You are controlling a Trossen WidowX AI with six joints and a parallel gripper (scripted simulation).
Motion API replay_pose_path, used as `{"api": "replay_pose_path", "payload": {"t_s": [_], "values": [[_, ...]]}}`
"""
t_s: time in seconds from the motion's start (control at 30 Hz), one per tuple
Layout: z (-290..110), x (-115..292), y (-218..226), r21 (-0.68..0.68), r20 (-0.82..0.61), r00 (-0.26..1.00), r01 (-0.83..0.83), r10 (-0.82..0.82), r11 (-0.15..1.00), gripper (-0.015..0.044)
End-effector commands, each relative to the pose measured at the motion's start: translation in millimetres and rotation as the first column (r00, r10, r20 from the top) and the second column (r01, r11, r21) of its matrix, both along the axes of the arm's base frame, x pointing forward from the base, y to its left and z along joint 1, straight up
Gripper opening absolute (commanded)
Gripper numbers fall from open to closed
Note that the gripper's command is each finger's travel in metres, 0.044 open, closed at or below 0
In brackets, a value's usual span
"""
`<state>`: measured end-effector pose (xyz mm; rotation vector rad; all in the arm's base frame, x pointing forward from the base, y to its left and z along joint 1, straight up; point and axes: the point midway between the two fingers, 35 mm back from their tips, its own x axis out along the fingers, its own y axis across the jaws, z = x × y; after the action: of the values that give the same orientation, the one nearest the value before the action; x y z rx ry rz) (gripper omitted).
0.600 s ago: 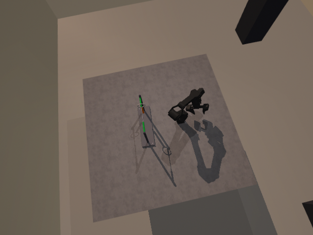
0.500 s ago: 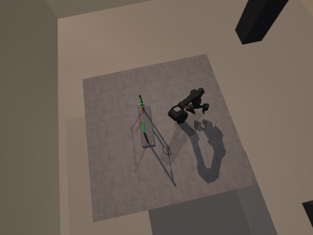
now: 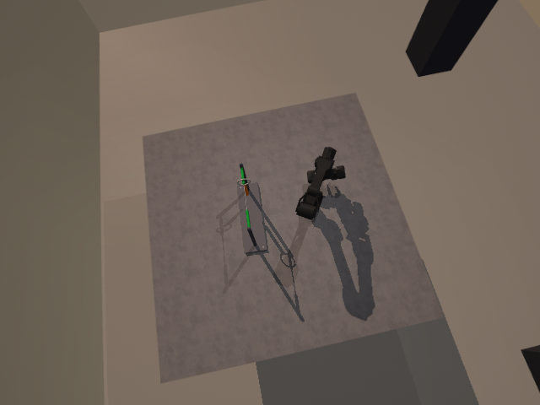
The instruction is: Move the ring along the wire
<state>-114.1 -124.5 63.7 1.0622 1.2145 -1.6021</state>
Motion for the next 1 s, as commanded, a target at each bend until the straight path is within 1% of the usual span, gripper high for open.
{"api": "replay_pose_path", "payload": {"t_s": [0.0,0.2,0.43,0.57,0.7,0.83,0.97], "values": [[-6.0,31.0,-33.2,-0.164,0.049,0.985,-0.157,0.167,0.974,0.0160],[-6.5,81.7,-65.6,-0.364,0.094,0.908,-0.351,0.409,0.863,0.0160],[1.4,149.0,-80.7,-0.566,0.110,0.725,-0.516,0.680,0.643,0.0160],[8.6,188.5,-76.8,-0.664,0.101,0.577,-0.567,0.811,0.486,0.0160],[17.0,226.1,-63.7,-0.749,0.078,0.400,-0.581,0.913,0.319,0.0160],[26.0,259.5,-41.8,-0.817,0.042,0.203,-0.557,0.978,0.150,0.0160],[33.4,285.9,-12.5,-0.870,0.000,0.000,-0.493,1.000,0.000,0.0160]]}}
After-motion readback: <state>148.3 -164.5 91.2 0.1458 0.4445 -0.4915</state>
